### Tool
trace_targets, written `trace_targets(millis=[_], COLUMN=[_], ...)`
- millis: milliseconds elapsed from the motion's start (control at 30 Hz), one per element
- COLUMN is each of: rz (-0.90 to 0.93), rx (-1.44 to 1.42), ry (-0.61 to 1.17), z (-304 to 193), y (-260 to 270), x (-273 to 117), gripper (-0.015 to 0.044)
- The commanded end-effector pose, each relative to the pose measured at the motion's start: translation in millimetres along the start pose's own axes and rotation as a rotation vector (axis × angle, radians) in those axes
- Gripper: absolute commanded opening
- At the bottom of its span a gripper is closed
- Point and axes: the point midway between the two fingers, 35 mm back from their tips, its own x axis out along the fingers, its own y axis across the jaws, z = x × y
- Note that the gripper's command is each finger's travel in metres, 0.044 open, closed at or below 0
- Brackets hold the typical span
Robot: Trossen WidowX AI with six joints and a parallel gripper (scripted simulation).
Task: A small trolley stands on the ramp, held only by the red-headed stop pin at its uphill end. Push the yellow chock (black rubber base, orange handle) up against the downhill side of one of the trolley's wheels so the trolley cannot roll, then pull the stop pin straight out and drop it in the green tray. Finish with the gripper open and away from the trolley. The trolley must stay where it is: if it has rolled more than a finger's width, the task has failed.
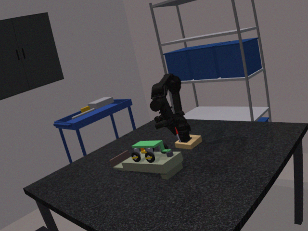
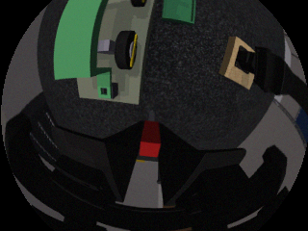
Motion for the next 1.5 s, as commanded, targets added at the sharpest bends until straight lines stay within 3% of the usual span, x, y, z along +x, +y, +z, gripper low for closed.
trace_targets(millis=[0, 1467], rz=[0.001, 0.000], rx=[0.000, -0.001], ry=[0.005, -0.007], z=[14, 159], y=[-1, 1], x=[-2, -18], gripper=[0.0000, 0.0000])
